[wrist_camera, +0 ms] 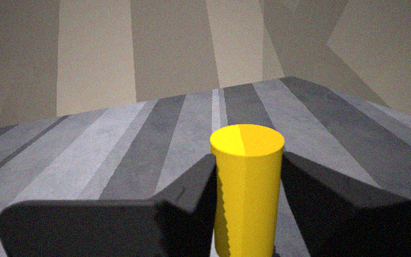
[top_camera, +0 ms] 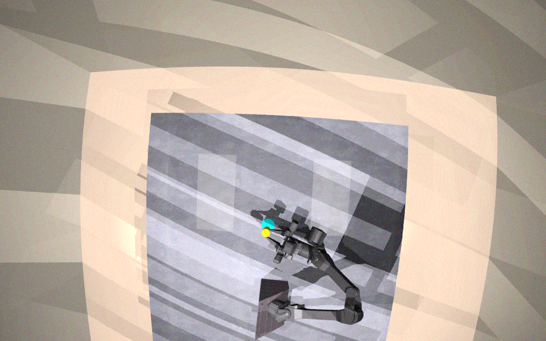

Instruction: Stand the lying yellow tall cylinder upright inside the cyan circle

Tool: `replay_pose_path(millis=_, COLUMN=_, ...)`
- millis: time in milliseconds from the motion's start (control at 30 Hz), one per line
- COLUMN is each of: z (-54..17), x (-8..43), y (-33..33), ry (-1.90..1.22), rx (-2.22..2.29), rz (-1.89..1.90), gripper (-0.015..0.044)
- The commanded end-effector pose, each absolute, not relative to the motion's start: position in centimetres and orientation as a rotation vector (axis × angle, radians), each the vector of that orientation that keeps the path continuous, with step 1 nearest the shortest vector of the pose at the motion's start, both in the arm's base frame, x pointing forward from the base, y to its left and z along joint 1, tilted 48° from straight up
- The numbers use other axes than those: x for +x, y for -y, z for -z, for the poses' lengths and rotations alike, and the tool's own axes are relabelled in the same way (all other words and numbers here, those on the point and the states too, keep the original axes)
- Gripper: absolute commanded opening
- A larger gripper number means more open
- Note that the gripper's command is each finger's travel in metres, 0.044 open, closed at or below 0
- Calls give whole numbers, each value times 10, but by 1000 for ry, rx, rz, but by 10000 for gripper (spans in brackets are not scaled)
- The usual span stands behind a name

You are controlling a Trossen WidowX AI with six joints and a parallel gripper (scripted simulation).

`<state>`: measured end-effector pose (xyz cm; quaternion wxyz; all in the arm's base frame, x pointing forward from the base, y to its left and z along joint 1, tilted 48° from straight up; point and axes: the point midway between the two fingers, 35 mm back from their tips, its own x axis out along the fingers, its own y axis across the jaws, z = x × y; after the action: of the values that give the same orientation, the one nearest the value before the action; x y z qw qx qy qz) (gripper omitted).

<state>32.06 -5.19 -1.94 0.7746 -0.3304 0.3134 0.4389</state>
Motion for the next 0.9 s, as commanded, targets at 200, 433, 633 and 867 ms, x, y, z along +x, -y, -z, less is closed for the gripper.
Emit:
replay_pose_path(millis=200, z=16, x=319, y=52, ry=-642, rx=-722, rz=-950, gripper=105)
replay_pose_path(millis=433, z=16, x=319, y=52, ry=-642, rx=-722, rz=-950, gripper=105)
replay_pose_path(millis=633, z=21, x=319, y=58, ry=-648, rx=-726, rz=-946, gripper=105)
replay_pose_path(millis=867, z=43, x=315, y=85, ry=-663, rx=-735, rz=-939, gripper=105)
